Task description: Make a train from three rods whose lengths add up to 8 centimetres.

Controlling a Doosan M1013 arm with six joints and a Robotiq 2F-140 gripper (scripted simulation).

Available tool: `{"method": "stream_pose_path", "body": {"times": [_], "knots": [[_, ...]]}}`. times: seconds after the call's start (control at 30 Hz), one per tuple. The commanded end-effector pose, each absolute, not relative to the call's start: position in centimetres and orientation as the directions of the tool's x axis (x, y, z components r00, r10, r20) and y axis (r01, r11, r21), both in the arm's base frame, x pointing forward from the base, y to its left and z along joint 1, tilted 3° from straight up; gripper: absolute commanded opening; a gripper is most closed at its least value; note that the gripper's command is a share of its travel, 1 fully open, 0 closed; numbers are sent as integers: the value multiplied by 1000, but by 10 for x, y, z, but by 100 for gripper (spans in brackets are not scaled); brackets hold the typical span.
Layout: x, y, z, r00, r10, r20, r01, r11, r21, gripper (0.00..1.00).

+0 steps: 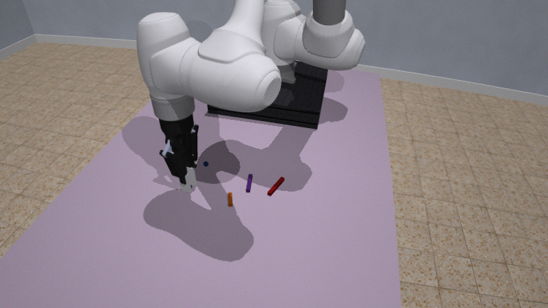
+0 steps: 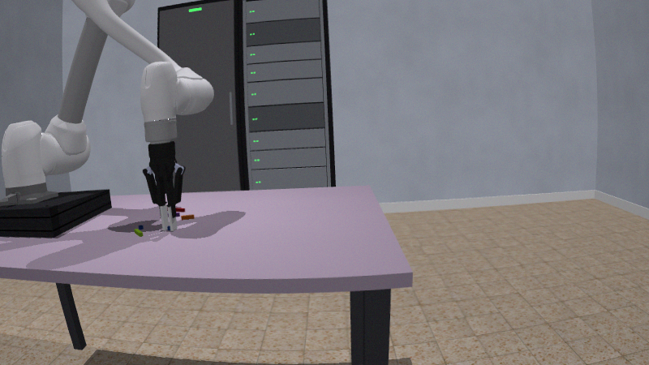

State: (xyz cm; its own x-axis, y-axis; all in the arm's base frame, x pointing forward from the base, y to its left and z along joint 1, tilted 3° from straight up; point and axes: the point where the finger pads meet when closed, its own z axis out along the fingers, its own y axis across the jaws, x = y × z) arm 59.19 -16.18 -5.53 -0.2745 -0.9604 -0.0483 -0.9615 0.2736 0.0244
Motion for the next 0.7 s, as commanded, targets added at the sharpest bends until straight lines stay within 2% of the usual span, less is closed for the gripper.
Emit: {"method": "stream_pose_path", "body": {"times": [0.0, 0.1, 0.67], "knots": [[592, -162, -55, -274, -960, -49, -962, 274, 24, 12], [592, -162, -55, -274, -960, -49, -962, 274, 24, 15], [592, -162, -48, -274, -960, -49, -962, 274, 24, 15]]}}
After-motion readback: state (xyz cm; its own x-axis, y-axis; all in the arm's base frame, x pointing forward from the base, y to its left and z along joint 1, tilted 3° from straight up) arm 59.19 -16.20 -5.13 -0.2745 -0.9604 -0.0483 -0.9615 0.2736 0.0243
